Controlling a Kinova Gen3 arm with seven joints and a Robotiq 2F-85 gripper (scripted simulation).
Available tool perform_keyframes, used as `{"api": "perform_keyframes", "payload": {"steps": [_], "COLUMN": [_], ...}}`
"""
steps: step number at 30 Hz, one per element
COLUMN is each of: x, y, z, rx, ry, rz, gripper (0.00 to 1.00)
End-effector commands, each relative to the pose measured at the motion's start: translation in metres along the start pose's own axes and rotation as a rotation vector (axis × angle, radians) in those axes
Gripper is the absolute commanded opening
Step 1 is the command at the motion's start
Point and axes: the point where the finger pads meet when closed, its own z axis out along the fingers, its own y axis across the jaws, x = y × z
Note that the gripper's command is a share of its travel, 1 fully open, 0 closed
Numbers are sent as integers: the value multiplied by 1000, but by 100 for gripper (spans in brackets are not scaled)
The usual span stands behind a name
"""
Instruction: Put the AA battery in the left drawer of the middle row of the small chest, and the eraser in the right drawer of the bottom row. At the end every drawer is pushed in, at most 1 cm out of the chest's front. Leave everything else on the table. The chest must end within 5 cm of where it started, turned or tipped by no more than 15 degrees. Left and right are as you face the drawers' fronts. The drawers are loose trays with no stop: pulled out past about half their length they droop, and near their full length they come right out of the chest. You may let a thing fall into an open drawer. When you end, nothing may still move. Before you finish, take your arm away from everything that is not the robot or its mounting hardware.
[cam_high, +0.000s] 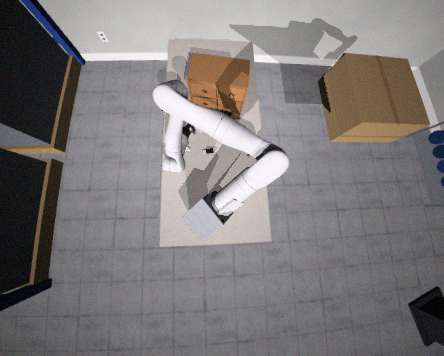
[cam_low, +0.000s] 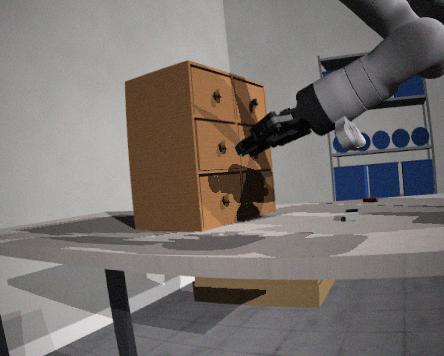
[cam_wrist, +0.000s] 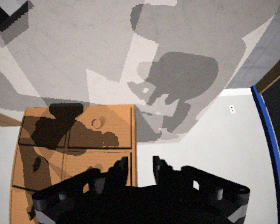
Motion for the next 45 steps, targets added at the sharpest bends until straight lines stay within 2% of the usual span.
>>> {"api": "perform_keyframes", "payload": {"steps": [1,23,45], "x": [-1,0,5], "y": [0,-5,-23], "z": [0,2,9], "rx": [0,0,0], "ry": [-1,-1,-1], "rz": [1,1,1], "gripper": [33,33,33]}}
